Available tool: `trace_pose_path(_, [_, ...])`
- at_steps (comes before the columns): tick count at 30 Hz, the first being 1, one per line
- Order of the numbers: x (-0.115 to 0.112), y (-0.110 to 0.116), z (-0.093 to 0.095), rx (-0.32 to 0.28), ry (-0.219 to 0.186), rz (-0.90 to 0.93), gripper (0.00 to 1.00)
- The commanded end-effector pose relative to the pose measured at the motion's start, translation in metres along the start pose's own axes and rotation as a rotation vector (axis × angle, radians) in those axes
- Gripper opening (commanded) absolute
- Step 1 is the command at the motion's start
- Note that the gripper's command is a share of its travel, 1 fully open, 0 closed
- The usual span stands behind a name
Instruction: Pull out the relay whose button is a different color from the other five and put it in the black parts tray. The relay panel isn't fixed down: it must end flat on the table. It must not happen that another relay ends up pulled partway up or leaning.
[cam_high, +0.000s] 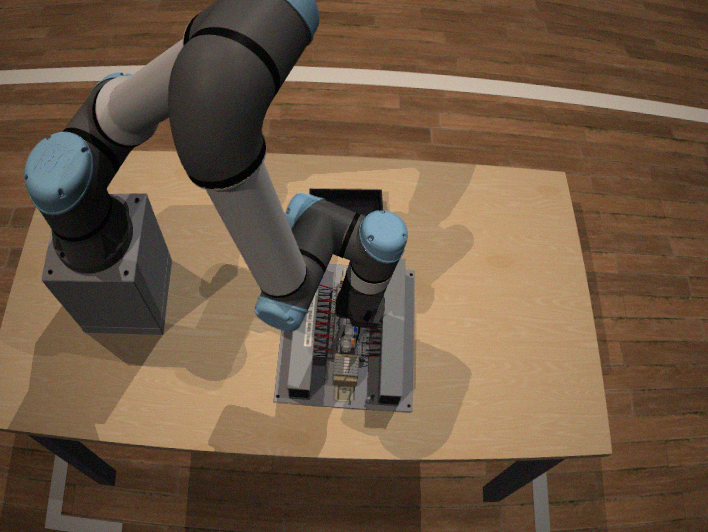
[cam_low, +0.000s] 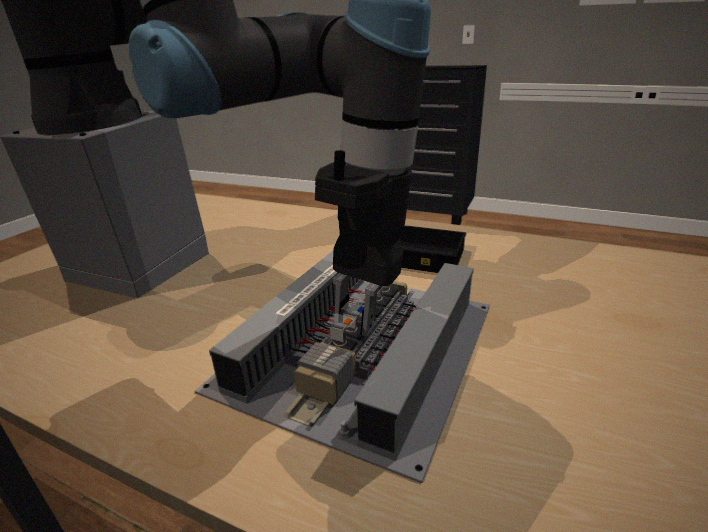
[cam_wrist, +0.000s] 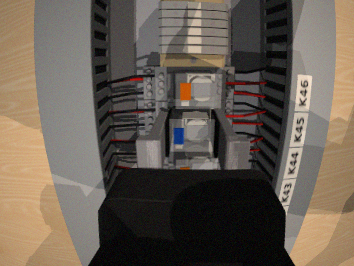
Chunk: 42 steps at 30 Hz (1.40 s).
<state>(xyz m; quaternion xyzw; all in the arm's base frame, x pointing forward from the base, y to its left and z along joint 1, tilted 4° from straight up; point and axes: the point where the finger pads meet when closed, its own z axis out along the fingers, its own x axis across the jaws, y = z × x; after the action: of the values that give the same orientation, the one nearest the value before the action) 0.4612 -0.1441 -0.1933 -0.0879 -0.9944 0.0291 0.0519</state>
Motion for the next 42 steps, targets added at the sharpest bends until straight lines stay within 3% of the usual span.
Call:
trace_pose_path(1, [-0.0004, -0.0009, -0.001, 0.002, -0.023, 0.001, 0.0])
trace_pose_path(42, [0.0012, -0.0009, -0.0011, 0.002, -0.082, 0.001, 0.0])
